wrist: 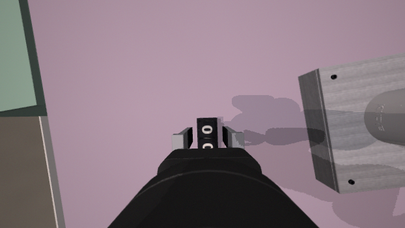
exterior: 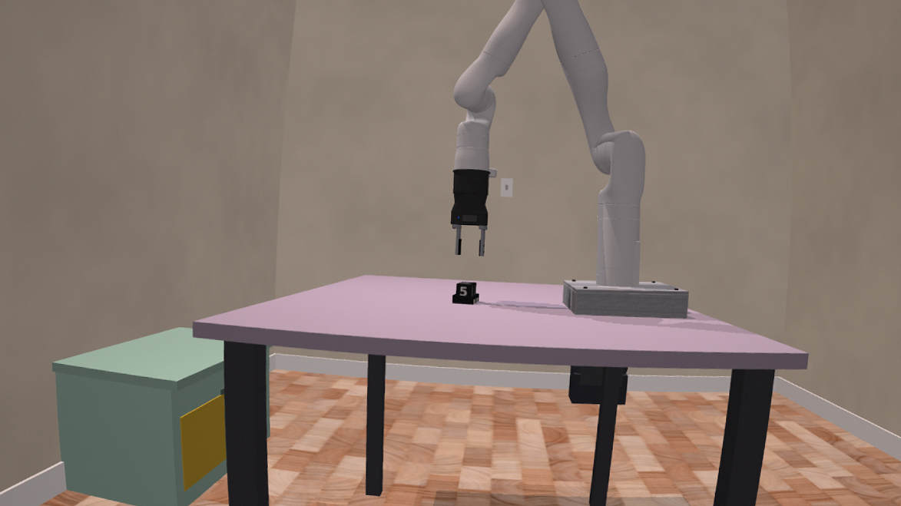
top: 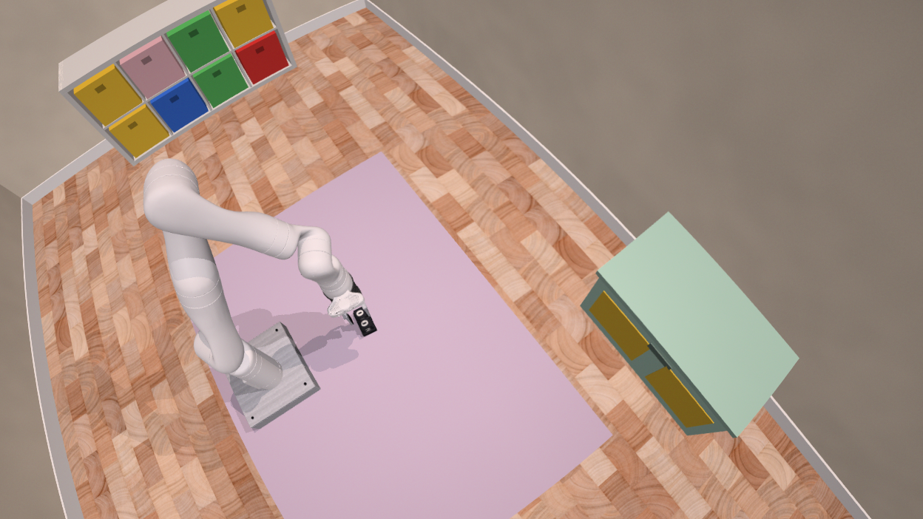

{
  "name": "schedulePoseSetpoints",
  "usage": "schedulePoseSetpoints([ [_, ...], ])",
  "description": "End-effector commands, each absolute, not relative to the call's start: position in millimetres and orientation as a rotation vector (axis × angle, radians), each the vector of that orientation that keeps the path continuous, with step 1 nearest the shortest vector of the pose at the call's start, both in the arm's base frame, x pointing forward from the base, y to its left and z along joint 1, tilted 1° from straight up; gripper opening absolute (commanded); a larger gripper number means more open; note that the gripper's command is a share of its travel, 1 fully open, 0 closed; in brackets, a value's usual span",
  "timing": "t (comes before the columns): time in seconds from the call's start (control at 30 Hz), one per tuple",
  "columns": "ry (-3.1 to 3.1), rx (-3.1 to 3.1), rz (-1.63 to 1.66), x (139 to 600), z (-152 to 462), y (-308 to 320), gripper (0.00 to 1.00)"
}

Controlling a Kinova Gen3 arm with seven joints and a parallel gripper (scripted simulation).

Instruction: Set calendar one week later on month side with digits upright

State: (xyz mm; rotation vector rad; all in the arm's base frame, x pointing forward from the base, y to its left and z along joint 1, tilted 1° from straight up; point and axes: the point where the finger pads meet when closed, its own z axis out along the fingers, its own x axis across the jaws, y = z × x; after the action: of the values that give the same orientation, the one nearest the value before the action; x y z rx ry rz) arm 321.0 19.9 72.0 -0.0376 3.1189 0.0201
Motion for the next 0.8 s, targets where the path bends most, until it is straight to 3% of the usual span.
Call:
schedulePoseSetpoints([
  [0.0, 3.118, -0.038, 0.021, 321.4, 72.4, 20.0, 0.9],
  [0.77, 3.119, -0.037, 0.02, 321.7, 58.6, 20.3, 0.9],
])
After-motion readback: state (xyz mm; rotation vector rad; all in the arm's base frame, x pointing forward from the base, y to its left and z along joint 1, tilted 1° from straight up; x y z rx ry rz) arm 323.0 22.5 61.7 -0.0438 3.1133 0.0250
